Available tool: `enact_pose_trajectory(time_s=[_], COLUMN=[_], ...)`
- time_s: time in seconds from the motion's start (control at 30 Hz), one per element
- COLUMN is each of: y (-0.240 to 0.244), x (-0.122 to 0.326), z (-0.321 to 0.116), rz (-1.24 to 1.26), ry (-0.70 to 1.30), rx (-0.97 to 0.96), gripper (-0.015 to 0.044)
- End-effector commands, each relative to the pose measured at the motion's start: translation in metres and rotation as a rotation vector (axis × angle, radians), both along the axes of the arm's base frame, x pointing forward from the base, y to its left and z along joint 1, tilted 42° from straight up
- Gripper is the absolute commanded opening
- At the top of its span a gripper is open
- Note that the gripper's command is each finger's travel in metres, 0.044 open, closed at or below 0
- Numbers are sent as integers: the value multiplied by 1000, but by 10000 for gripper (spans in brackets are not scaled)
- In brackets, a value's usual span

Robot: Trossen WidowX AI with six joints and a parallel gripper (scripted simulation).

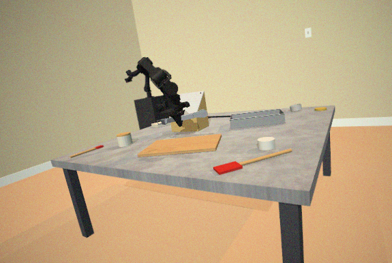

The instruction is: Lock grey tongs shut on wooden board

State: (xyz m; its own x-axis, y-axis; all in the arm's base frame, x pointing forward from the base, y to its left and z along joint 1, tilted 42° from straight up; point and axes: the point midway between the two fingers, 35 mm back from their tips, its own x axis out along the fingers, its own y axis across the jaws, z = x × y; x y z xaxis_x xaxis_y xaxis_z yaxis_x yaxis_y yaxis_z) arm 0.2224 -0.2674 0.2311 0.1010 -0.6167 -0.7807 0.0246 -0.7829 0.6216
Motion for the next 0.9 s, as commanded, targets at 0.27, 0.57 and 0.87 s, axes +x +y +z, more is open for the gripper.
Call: enact_pose_trajectory(time_s=[0.27, 0.57, 0.87], y=[0, 4, 12], x=[-3, -4, -11], z=[-3, 4, 20], rz=[155, 308, 481], ry=[-243, -432, -613], rx=[104, 125, 90], gripper=[-150, -150, -150])
